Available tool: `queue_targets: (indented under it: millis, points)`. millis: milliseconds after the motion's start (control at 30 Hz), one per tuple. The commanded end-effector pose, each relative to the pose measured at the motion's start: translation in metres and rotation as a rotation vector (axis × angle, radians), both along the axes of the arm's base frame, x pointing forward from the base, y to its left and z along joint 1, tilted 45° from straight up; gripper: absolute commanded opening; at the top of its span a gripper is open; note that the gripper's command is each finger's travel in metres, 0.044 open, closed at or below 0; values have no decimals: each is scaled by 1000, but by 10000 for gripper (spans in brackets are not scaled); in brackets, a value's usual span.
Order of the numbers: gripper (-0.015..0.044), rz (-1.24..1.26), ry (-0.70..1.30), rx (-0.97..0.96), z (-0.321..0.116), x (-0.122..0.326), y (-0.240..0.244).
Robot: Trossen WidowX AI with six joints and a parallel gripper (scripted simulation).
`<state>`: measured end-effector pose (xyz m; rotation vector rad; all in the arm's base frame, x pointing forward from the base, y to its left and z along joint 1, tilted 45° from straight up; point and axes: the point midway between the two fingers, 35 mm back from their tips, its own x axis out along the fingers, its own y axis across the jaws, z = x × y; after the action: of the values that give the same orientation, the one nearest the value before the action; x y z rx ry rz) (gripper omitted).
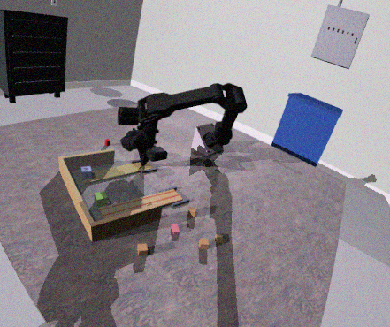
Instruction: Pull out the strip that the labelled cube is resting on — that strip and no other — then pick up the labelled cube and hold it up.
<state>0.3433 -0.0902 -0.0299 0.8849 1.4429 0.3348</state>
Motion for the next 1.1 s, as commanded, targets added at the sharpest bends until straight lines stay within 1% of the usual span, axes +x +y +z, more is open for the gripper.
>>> queue_targets:
  millis: [0, 567, 1067]
  points:
    - [0, 0, -2, 2, -1, 1, 2]
    - [0, 0, -2, 2, -2, 1, 3]
    - [0, 0, -1, 3, -1, -20, 10]
